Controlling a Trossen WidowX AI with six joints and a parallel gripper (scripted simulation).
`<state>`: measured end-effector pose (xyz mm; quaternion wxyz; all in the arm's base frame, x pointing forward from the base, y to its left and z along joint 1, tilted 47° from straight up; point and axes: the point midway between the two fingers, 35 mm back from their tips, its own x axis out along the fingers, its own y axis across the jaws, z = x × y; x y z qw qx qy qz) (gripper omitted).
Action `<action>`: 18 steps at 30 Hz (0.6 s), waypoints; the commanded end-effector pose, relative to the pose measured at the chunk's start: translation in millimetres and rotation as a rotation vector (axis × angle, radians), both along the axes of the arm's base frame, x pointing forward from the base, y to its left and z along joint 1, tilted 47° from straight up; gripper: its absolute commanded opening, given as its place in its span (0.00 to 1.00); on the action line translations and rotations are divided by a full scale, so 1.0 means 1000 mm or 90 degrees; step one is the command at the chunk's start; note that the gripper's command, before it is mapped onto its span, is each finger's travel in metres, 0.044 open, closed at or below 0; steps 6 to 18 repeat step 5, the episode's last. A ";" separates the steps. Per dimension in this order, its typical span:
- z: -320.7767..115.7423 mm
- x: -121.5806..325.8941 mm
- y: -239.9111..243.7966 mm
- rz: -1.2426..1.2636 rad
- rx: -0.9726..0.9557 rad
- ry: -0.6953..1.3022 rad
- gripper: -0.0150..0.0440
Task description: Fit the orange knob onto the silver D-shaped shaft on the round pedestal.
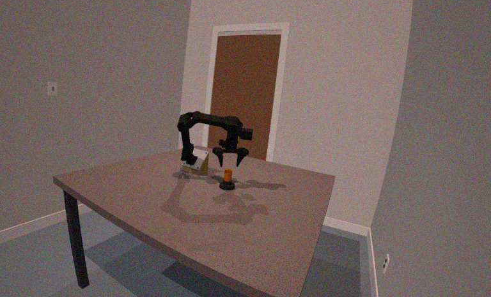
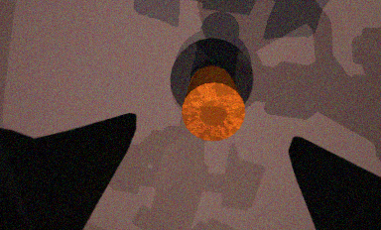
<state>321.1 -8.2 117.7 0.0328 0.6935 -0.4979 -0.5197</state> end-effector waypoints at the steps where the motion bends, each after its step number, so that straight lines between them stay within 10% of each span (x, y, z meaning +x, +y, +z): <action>1: 0.019 0.001 0.020 0.001 0.000 0.001 1.00; 18: 0.019 0.001 0.020 0.001 0.000 0.001 1.00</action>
